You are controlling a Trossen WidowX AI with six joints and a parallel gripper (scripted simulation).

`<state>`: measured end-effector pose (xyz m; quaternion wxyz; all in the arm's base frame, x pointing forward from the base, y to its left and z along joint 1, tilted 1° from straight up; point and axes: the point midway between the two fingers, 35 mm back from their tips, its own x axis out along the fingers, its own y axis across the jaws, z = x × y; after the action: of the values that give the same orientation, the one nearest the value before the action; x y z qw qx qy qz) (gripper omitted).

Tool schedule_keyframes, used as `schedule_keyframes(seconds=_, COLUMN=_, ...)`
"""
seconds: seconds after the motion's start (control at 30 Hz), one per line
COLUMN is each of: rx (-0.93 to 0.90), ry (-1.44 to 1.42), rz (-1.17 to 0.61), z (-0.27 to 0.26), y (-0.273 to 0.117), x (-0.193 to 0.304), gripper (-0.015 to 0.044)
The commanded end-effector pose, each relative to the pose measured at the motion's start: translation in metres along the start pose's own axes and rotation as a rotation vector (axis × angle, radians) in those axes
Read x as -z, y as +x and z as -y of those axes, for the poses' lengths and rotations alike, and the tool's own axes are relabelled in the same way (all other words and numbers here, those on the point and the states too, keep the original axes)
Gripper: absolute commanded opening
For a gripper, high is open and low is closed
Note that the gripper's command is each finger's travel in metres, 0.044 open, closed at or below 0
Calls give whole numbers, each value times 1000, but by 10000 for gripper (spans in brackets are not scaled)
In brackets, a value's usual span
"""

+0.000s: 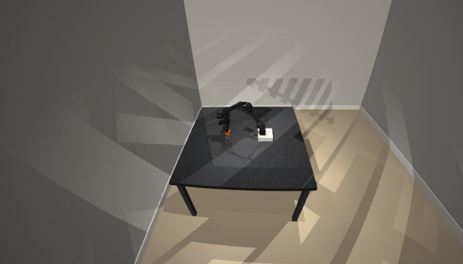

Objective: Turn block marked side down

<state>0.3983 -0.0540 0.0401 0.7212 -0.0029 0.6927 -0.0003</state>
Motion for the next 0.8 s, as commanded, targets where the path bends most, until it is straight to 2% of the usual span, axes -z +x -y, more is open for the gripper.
schedule_keyframes(seconds=0.0, rx=1, ry=3, rz=-23, z=0, y=13, x=4, gripper=440)
schedule_keyframes(seconds=0.43, rx=1, ry=3, rz=-23, z=0, y=27, x=5, gripper=440)
schedule_keyframes(seconds=0.67, rx=1, ry=3, rz=-23, z=0, y=27, x=5, gripper=256)
schedule_keyframes(seconds=0.77, rx=1, ry=3, rz=-23, z=0, y=27, x=5, gripper=236)
